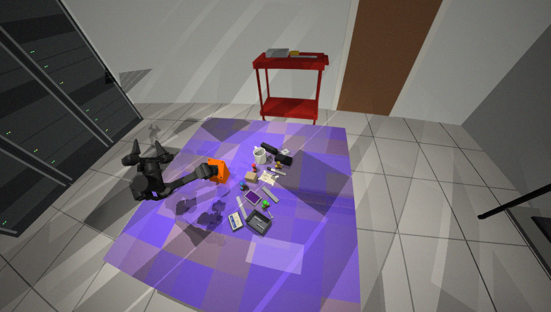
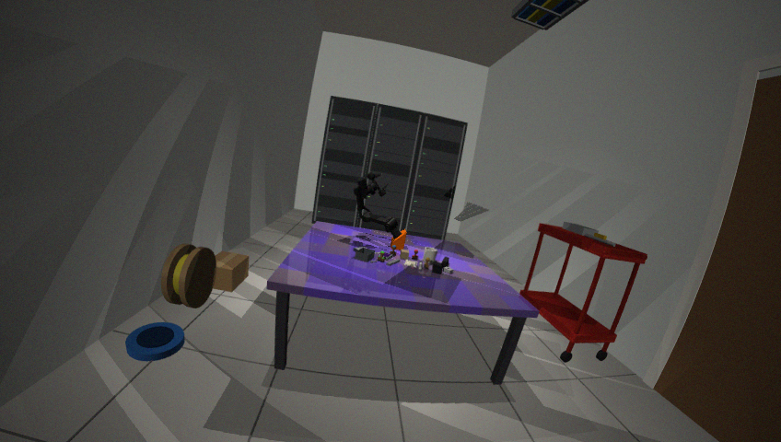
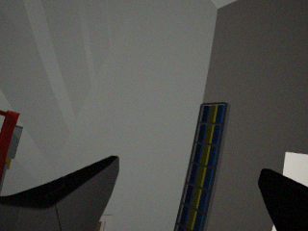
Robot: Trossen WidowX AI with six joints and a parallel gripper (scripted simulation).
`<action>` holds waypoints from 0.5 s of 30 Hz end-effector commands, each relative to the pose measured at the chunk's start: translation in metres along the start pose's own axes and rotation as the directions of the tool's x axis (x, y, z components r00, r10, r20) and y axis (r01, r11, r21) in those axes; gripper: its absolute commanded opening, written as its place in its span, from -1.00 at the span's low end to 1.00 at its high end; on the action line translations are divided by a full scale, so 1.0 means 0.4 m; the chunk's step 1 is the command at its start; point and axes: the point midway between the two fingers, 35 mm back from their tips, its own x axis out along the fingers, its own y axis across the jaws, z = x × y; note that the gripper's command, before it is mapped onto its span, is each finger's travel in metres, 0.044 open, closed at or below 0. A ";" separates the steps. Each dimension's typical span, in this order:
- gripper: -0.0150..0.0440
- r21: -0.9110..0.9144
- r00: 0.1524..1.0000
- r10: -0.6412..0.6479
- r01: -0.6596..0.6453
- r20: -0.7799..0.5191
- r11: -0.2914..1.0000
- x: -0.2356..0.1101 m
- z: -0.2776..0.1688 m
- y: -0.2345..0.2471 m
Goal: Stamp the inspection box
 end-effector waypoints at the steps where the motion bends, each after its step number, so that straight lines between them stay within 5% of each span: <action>1: 0.78 0.014 1.000 0.006 -0.005 -0.009 1.000 0.000 -0.007 0.001; 7: 0.24 0.469 0.941 0.217 -0.073 -0.259 0.880 -0.015 -0.230 0.063; 15: 0.23 0.852 0.669 0.578 0.165 -0.467 0.497 -0.132 -0.513 0.222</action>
